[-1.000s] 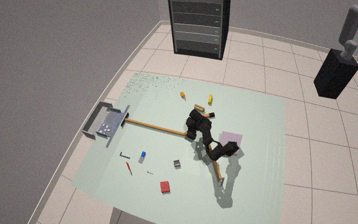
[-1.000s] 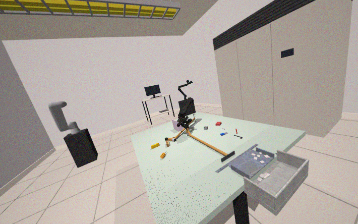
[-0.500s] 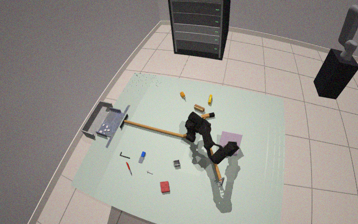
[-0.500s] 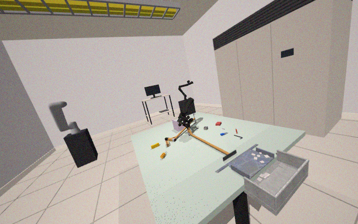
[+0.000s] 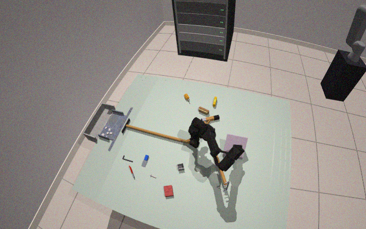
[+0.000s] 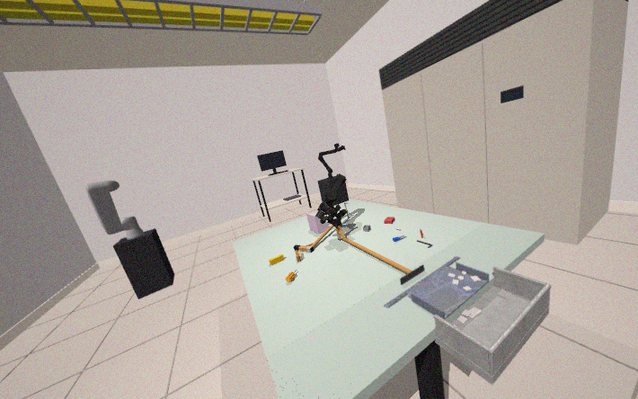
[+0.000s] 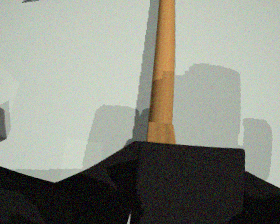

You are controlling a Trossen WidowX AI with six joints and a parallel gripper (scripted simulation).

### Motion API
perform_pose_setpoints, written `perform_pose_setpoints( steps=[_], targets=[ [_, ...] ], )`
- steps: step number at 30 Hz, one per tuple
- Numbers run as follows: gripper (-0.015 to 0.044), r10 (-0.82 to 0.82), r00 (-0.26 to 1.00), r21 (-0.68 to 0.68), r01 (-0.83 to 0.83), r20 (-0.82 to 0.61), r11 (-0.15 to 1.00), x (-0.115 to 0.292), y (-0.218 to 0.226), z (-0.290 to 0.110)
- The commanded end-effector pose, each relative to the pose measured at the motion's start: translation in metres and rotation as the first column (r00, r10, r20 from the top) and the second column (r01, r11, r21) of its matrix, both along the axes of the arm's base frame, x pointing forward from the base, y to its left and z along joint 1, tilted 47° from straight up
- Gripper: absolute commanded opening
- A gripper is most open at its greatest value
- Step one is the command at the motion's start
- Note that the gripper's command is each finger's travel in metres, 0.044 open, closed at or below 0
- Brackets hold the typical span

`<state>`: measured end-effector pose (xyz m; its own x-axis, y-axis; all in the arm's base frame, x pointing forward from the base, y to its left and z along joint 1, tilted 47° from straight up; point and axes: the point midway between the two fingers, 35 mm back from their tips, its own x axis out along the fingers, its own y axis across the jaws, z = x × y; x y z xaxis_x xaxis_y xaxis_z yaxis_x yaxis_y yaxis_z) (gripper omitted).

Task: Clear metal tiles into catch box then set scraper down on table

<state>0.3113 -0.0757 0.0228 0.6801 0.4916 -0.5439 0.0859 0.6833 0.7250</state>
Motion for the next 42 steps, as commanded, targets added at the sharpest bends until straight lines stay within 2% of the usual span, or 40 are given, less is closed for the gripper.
perform_pose_setpoints(
  steps=[1, 42],
  targets=[
    [0.0, -0.004, 1.0, -0.006, 0.004, 0.005, 1.0, 0.001, 0.002, 0.006],
    [0.0, 0.001, 1.0, 0.0, -0.001, 0.013, 1.0, -0.004, 0.037, 0.041]
  ],
)
